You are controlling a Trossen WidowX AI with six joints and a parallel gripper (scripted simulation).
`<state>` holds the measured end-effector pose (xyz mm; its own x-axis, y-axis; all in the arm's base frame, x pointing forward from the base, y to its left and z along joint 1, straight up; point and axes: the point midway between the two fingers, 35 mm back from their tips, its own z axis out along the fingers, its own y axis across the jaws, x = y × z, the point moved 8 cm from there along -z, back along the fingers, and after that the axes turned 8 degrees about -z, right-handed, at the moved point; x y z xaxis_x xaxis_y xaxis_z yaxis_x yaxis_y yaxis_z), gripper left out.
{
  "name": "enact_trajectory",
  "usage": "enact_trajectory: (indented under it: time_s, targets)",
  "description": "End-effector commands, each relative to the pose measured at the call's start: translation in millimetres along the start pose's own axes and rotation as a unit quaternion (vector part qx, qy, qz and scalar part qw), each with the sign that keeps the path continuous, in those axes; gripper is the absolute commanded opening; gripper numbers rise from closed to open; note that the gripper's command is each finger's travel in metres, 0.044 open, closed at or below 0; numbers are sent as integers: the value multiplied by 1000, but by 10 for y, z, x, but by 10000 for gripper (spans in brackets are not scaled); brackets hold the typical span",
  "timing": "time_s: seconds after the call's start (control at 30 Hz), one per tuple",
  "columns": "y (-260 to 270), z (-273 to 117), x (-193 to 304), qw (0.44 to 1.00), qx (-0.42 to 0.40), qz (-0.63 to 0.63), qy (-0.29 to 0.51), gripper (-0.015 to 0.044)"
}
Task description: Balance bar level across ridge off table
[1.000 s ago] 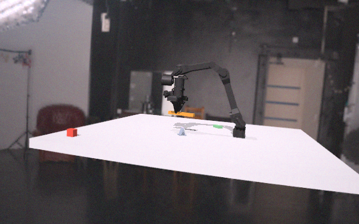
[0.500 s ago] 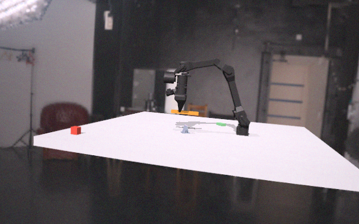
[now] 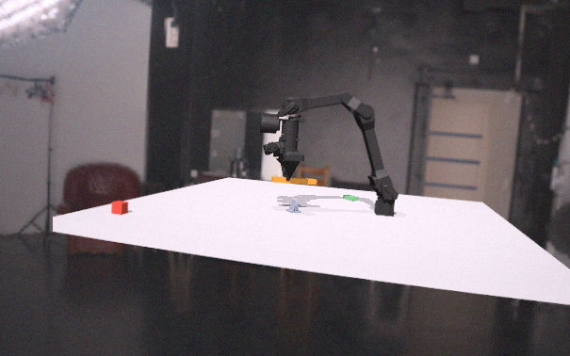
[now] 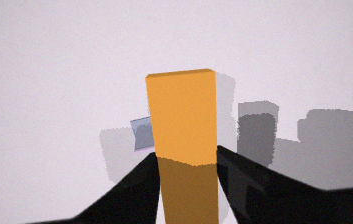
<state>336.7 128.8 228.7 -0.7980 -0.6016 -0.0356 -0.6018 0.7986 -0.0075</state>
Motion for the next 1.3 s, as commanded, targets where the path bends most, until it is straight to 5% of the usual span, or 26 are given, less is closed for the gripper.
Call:
enact_trajectory:
  time_s: [0.0,1.27]
  targets:
    - [142,8,-34,999,0,-36,1,0]
    - [336,443,-66,998,-1,-69,0,0]
